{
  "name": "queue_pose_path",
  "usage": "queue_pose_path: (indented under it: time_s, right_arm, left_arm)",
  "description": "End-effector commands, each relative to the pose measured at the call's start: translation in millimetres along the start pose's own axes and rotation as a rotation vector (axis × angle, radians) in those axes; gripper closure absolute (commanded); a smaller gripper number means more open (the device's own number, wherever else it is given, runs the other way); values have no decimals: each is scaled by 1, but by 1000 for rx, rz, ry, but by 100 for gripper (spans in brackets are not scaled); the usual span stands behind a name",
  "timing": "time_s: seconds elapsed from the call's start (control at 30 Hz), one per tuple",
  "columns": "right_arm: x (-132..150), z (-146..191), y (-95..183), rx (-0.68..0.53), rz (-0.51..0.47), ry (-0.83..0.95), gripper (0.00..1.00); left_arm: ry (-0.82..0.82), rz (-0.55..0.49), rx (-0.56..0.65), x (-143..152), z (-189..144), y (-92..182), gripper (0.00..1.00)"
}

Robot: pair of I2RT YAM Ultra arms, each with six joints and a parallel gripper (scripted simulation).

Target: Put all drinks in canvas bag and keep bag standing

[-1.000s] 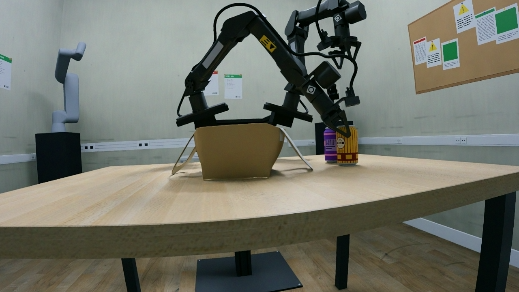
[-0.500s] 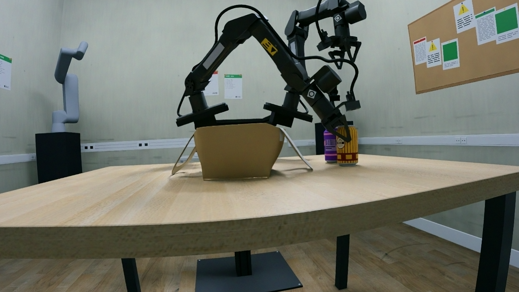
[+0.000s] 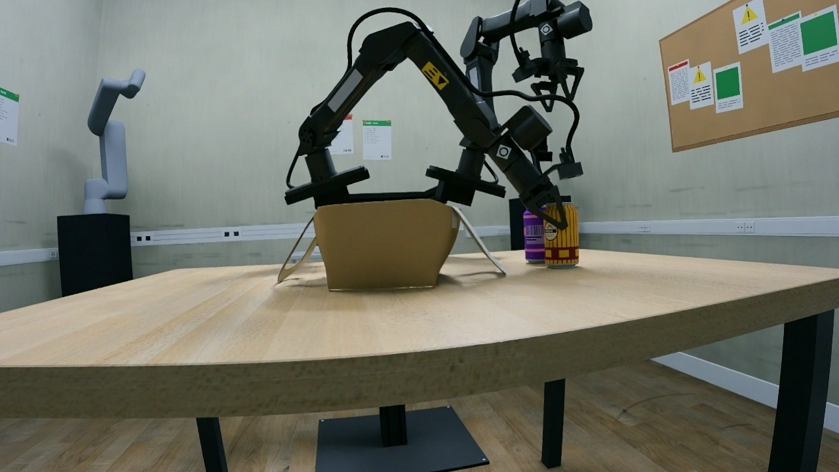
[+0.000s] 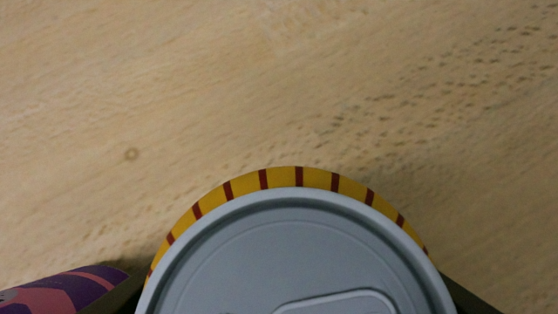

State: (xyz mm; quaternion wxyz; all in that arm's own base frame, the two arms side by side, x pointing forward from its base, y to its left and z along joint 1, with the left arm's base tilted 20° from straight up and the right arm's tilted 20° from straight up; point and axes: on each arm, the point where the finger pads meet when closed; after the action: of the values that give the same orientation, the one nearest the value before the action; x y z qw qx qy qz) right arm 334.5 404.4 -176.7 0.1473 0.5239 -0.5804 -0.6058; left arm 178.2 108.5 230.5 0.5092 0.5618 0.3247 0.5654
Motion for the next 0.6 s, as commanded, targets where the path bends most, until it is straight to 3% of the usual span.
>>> queue_pose_path:
  time_s: [0.0,0.57]
  right_arm:
    - [-43,0,16,-6,-93,-2,28]
    - [-43,0,16,-6,-92,-2,30]
  left_arm:
    - [-3,1,-32,-2,2,9,0]
    - [-3,1,-32,-2,2,9,0]
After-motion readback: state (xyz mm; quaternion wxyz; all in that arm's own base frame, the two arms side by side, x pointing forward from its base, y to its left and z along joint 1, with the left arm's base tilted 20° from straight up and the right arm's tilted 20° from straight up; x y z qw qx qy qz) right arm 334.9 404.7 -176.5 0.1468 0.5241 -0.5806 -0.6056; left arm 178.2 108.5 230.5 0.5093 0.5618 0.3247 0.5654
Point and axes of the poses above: on each arm, the point where the finger pads meet when closed, its own y axis back along the fingers, its own z axis across the jaws, x = y × z, and after that the axes turned 11 degrees about -y, right-handed
